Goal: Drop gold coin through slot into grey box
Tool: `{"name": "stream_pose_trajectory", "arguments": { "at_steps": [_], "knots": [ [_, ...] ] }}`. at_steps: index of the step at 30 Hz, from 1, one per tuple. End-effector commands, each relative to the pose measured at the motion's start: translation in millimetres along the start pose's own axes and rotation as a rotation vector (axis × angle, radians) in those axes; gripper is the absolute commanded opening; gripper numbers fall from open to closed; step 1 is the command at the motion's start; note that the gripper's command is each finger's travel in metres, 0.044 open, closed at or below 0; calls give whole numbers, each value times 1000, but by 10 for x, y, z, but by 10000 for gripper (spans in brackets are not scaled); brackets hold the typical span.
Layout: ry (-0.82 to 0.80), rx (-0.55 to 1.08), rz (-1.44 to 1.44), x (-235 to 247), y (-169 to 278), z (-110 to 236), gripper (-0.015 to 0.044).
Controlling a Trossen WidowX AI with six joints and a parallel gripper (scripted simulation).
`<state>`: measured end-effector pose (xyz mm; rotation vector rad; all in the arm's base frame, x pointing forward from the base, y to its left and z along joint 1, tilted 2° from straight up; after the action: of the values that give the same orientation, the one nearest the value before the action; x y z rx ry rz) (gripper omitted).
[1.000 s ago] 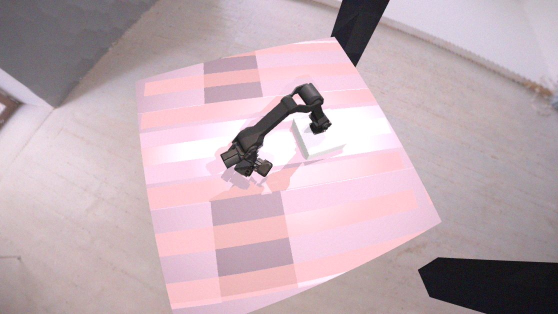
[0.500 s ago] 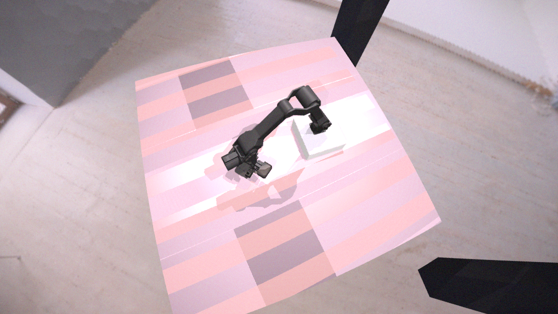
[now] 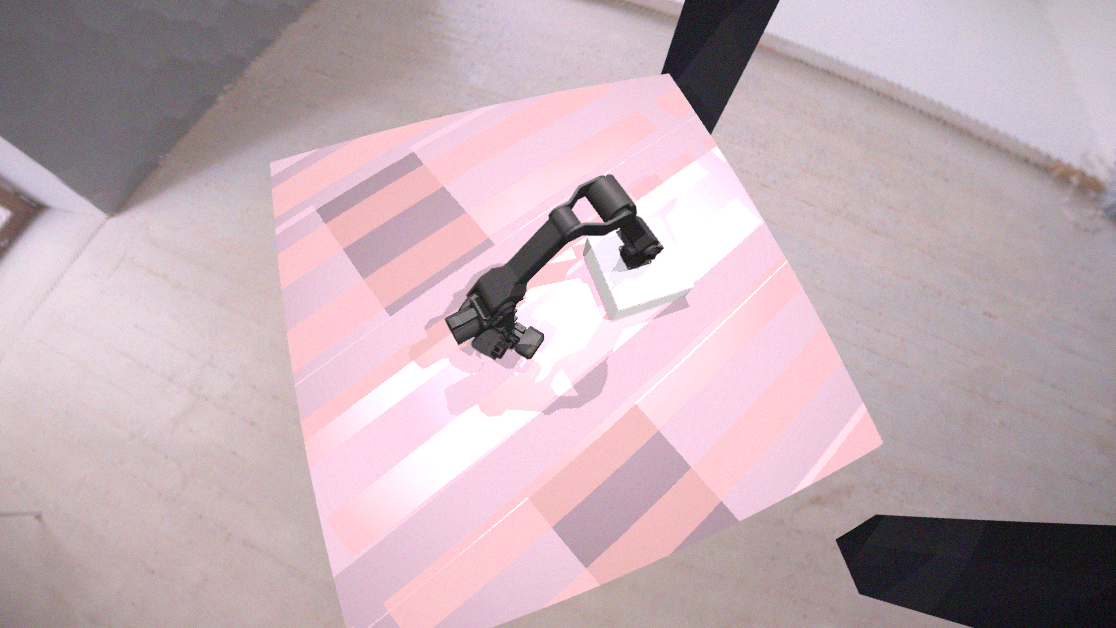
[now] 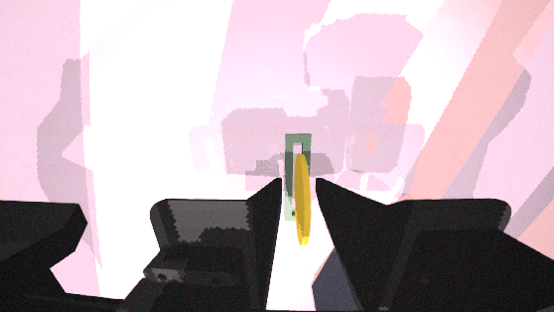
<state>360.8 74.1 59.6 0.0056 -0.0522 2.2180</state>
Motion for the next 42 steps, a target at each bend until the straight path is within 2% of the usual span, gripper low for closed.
{"name": "stream_pose_trajectory", "arguments": {
  "at_steps": [1,3,4,17,42],
  "knots": [
    [1,8,0,3,15,-31,56],
    [1,8,0,3,15,-31,3],
    [1,8,0,3,15,-31,0],
    [1,10,-5,1,10,12,0],
    [1,10,-6,-8,-19,625,0]
  ]
}}
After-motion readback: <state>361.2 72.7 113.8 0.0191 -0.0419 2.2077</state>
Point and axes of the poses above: the point midway between the two fingers, 35 mm back from their tips, its own z axis back along the fingers, its own x axis across the jaws, y = z × x, the point moved 8 cm from there along z, back along the fingers, and after that the axes turned 1 degree about -z, right-handed, at the moved point
